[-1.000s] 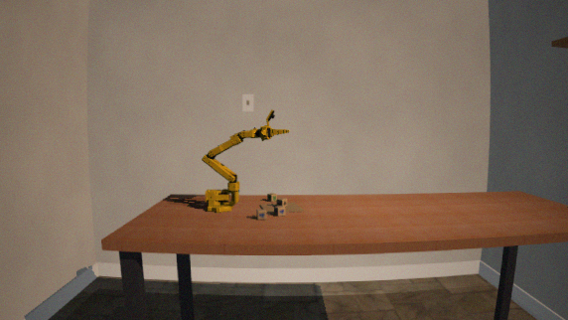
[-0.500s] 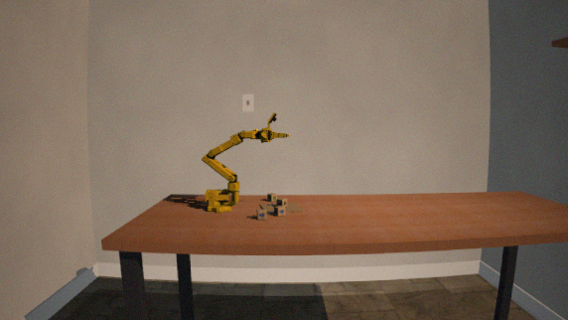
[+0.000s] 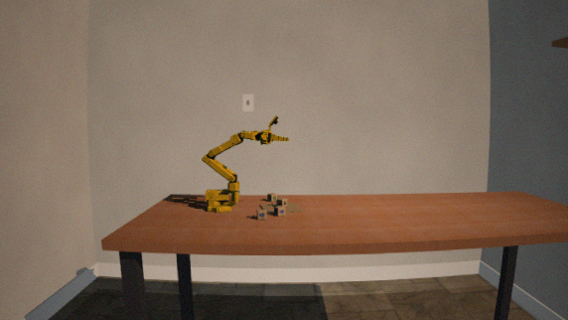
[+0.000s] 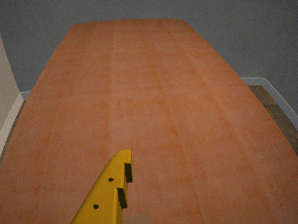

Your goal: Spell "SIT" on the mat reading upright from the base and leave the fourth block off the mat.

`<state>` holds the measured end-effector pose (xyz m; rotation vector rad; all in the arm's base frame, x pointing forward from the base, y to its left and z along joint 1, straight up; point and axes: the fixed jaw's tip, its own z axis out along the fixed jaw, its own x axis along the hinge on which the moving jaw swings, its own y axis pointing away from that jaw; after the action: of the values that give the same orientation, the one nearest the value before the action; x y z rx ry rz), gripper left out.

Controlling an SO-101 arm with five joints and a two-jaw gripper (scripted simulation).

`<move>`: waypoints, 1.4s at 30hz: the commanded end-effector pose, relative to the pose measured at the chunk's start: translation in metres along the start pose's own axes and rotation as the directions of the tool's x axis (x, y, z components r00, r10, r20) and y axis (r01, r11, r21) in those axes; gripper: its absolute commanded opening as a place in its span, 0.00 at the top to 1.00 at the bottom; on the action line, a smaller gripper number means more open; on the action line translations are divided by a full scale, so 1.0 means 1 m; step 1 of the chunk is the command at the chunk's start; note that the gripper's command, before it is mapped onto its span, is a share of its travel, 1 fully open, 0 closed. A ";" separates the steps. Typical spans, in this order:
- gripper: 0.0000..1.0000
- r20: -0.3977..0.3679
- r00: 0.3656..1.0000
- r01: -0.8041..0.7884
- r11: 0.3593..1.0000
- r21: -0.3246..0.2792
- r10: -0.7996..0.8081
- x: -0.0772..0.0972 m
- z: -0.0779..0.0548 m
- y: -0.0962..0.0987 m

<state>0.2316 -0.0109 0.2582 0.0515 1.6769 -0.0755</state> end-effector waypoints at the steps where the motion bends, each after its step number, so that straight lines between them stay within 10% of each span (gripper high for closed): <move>1: 0.00 0.016 1.000 0.005 1.000 -0.004 -0.005 -0.007 -0.005 0.001; 42: 0.00 -0.196 0.980 0.013 1.000 -0.015 -0.015 0.028 -0.008 0.002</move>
<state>0.2234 -0.0092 0.2200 0.0466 1.9167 -0.0702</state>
